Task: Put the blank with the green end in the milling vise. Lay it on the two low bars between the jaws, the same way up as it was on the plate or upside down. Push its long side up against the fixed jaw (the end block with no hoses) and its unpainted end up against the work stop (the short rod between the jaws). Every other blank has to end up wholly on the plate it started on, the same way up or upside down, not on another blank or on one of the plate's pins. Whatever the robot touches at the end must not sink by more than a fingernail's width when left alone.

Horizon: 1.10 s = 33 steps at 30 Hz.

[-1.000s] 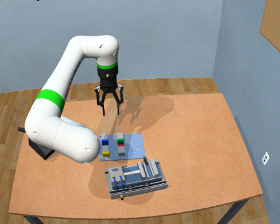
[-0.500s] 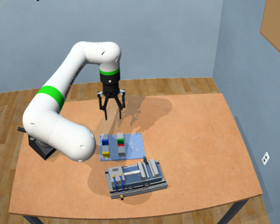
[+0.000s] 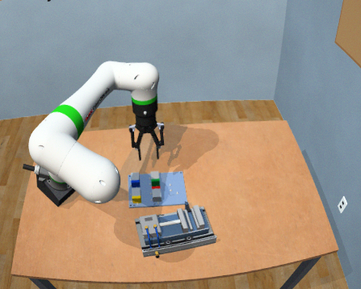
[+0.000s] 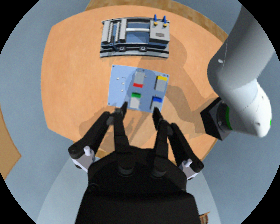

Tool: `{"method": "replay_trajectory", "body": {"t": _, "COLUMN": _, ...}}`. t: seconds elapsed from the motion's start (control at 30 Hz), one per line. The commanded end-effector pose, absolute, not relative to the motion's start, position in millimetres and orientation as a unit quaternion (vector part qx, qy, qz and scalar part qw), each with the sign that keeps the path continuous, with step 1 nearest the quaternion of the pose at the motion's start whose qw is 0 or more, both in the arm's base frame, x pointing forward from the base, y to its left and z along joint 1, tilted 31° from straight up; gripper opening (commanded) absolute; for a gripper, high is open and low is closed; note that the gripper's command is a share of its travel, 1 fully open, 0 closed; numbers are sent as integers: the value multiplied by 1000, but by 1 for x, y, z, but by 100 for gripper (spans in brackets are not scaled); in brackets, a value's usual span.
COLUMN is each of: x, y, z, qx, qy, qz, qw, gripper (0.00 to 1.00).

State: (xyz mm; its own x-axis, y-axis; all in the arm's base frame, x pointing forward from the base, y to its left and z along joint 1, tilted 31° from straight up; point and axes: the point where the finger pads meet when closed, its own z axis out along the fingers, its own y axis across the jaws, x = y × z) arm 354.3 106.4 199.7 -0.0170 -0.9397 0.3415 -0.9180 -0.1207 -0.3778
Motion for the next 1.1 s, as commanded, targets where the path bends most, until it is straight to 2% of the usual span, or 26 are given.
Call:
{"method": "replay_trajectory", "body": {"t": 0.0, "x": 362, "y": 106, "z": 190, "qx": -701, "qy": 663, "qz": -263, "qw": 21, "gripper": 50}}
{"method": "replay_trajectory", "body": {"t": 0.83, "x": 414, "y": 102, "z": 117, "qx": -701, "qy": 663, "qz": -263, "qw": 21, "gripper": 50}}
{"method": "replay_trajectory", "body": {"t": 1.07, "x": 412, "y": 102, "z": 120, "qx": -701, "qy": 663, "qz": -263, "qw": 21, "gripper": 50}}
